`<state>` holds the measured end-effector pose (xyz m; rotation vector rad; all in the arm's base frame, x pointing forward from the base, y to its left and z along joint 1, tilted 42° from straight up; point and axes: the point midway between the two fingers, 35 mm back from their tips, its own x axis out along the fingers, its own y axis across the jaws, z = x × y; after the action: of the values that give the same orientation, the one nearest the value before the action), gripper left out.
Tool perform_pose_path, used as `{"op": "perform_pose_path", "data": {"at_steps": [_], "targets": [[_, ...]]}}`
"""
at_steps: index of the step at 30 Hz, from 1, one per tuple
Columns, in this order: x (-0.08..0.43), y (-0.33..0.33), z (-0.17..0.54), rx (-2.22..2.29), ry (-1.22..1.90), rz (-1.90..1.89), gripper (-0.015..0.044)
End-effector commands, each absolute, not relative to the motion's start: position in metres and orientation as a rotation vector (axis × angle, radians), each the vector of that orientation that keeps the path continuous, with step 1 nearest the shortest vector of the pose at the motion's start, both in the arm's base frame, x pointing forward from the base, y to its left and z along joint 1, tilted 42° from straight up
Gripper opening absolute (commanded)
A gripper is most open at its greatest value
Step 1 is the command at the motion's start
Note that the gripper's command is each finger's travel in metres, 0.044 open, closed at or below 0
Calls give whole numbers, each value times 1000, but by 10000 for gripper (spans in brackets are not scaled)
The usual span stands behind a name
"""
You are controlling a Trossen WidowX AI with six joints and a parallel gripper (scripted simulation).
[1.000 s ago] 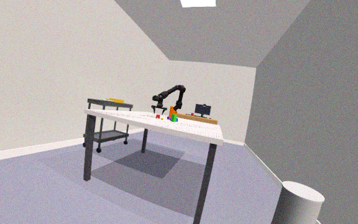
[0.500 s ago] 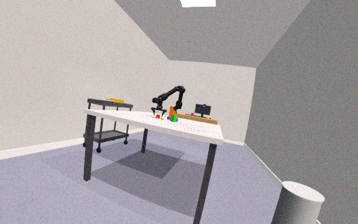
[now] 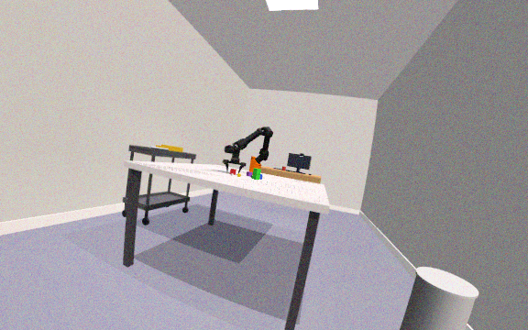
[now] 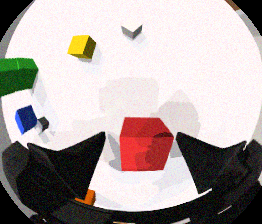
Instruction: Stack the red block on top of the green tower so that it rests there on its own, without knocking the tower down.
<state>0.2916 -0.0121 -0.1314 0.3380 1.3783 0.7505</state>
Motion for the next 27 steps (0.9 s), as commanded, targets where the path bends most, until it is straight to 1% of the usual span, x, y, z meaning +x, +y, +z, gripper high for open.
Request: {"op": "perform_pose_path", "data": {"at_steps": [1, 3, 12, 20, 25, 26, 27], "targets": [[292, -11, -131, 346, 1378, 748, 440], [292, -12, -131, 346, 1378, 748, 440], [292, -12, -131, 346, 1378, 748, 204], [292, -12, -131, 346, 1378, 748, 150], [292, -22, -120, 345, 1379, 747, 19], [292, -26, -116, 345, 1379, 747, 0], [292, -30, -112, 344, 1379, 747, 0]]}}
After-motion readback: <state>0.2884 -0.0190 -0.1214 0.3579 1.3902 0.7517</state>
